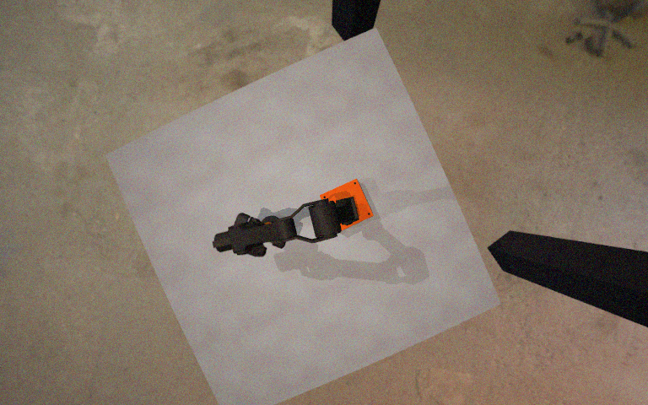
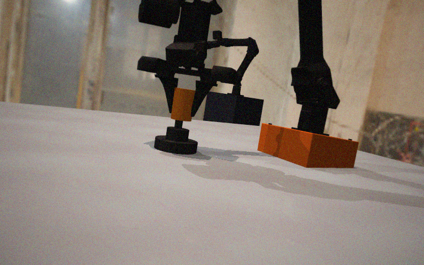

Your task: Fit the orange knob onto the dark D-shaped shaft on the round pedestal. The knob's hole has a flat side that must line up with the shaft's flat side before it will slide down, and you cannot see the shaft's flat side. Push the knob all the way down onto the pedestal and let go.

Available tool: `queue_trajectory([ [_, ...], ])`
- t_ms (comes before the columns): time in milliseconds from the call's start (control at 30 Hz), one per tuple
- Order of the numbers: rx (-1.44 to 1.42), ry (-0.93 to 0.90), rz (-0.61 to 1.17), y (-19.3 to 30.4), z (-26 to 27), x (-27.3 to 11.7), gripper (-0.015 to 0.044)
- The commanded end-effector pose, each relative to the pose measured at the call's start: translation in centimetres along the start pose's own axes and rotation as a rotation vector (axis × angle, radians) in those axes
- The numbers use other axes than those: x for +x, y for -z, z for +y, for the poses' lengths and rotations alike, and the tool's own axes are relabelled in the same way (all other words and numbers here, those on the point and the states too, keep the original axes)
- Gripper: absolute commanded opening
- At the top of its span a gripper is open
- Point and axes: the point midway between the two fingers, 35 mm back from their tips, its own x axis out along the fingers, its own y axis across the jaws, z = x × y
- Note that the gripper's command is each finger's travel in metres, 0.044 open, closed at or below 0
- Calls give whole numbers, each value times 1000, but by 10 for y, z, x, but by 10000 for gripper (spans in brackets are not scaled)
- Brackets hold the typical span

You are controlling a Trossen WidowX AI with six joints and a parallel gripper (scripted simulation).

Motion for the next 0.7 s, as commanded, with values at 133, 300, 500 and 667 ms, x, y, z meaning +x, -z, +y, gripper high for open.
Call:
queue_trajectory([
  [133, -7, 2, 0, -1, -2, 0, 0],
  [300, -7, 2, 0, -1, -3, -1, 0],
  [500, -33, 2, 0, -2, -4, -4, 0],
  [667, -206, 2, 0, -2, -6, -4, 0],
])
